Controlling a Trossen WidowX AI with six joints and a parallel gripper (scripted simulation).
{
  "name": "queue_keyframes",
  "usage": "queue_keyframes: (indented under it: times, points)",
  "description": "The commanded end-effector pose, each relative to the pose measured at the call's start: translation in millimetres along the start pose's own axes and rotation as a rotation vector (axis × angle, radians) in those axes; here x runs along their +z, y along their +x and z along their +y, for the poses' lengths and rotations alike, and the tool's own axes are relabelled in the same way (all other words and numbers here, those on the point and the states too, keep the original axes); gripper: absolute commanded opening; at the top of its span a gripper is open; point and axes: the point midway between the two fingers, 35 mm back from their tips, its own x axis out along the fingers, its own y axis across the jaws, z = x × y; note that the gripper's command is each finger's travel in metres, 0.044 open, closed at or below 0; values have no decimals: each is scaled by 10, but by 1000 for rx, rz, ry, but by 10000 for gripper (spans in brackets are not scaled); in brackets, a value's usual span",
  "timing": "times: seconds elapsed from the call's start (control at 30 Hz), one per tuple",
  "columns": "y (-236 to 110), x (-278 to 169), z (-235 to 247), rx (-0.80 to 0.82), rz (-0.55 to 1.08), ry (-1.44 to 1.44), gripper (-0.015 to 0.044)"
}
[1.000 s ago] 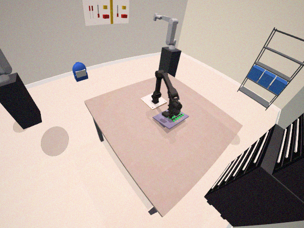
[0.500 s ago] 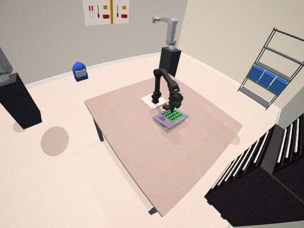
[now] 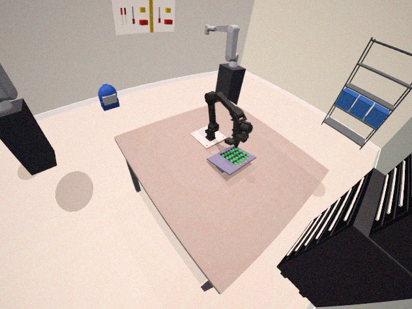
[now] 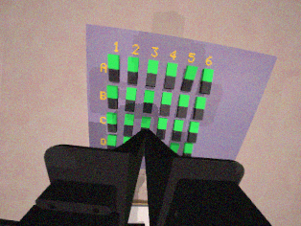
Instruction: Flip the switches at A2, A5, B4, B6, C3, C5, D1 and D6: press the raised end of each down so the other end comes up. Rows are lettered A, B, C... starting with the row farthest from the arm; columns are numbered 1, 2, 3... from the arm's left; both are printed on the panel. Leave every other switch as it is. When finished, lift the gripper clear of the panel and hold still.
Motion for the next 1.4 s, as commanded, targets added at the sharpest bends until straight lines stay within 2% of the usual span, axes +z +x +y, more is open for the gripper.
queue_keyframes:
  times: [0.0,0.77,1.37]
  points:
    - [225,-61,5,-7,39,3,0]
    - [462,-64,3,-8,38,3,0]
    - [465,-64,3,-8,38,3,0]
